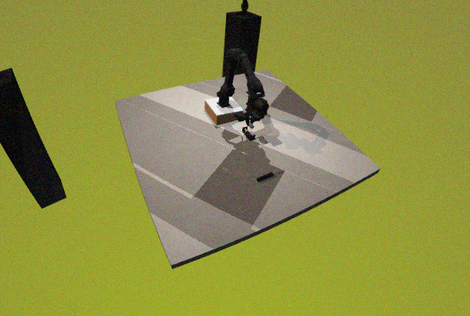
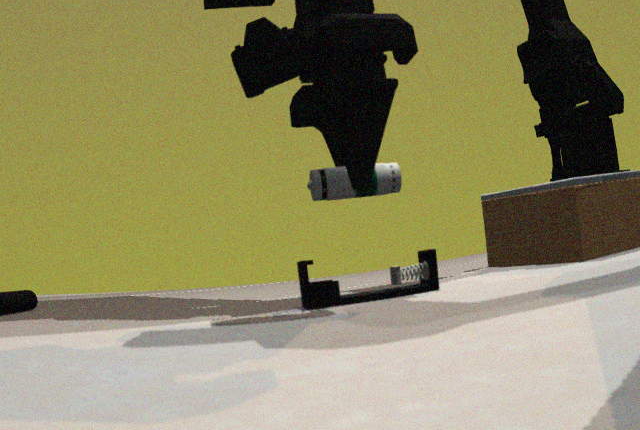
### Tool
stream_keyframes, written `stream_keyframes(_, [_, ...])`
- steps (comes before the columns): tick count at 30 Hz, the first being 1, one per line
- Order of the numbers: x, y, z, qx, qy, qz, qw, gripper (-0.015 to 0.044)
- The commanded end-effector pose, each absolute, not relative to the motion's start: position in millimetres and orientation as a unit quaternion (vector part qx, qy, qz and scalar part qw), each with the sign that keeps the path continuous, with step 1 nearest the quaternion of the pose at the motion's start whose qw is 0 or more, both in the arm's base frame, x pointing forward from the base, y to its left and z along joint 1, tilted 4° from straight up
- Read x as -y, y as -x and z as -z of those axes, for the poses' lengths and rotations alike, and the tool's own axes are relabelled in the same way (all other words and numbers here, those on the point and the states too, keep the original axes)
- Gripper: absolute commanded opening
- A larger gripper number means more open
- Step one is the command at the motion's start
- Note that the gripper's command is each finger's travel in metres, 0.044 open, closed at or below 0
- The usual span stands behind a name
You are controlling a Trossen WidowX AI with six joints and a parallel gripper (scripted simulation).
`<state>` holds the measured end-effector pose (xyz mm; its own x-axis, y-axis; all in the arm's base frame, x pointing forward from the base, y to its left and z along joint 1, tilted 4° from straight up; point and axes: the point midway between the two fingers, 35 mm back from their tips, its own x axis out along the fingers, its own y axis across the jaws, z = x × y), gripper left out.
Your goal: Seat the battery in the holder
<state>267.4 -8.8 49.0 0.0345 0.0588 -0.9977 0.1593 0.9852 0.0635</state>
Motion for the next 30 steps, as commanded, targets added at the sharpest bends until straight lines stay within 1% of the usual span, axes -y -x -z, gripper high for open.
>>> stream_keyframes(1, [6.8,-268.9,-51.3,-0.691,-0.093,0.049,0.715,0.0072])
stream_keyframes(23, [6.2,-276.4,-12.6,-0.6,-0.085,0.056,0.794,0.0072])
stream_keyframes(30, [6.0,-276.2,-8.8,-0.587,-0.084,0.056,0.803,0.0072])
